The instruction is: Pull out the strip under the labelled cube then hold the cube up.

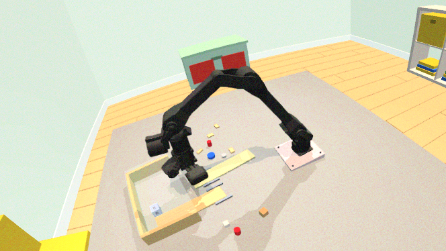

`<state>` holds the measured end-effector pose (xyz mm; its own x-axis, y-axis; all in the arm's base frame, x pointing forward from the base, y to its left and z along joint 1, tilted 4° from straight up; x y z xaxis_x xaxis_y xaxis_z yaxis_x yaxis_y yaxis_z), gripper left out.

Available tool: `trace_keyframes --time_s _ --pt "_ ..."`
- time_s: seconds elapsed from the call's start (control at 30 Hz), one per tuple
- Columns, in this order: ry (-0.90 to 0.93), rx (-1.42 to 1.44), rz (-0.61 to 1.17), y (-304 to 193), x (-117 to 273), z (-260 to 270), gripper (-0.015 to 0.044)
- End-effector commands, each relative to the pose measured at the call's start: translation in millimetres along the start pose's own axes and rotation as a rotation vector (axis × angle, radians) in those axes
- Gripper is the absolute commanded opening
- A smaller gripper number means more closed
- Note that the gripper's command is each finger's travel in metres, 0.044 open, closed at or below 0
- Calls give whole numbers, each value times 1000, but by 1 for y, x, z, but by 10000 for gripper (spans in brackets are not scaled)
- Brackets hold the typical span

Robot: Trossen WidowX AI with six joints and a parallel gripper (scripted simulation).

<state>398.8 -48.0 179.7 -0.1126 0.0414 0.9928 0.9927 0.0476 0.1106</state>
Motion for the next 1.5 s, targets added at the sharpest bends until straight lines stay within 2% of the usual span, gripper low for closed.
trace_keyframes --time_s 0.0,0.5,1.2,1.47 --pt "0 0 2 -5 4 1 0" --pt "-1 -5 9 -57 41 11 0" --pt "0 -5 14 -110 41 20 0" --pt "0 -5 14 -109 76 20 0"
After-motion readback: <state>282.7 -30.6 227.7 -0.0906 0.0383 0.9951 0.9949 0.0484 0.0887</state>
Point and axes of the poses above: the point midway between the two fingers, 35 mm back from their tips, its own x axis back along the fingers, its own z axis across the jaws, y = z × x, the point moved 10 cm from there along x, back along the fingers, and after that the axes turned 10 degrees about -x, right-handed, at the moved point
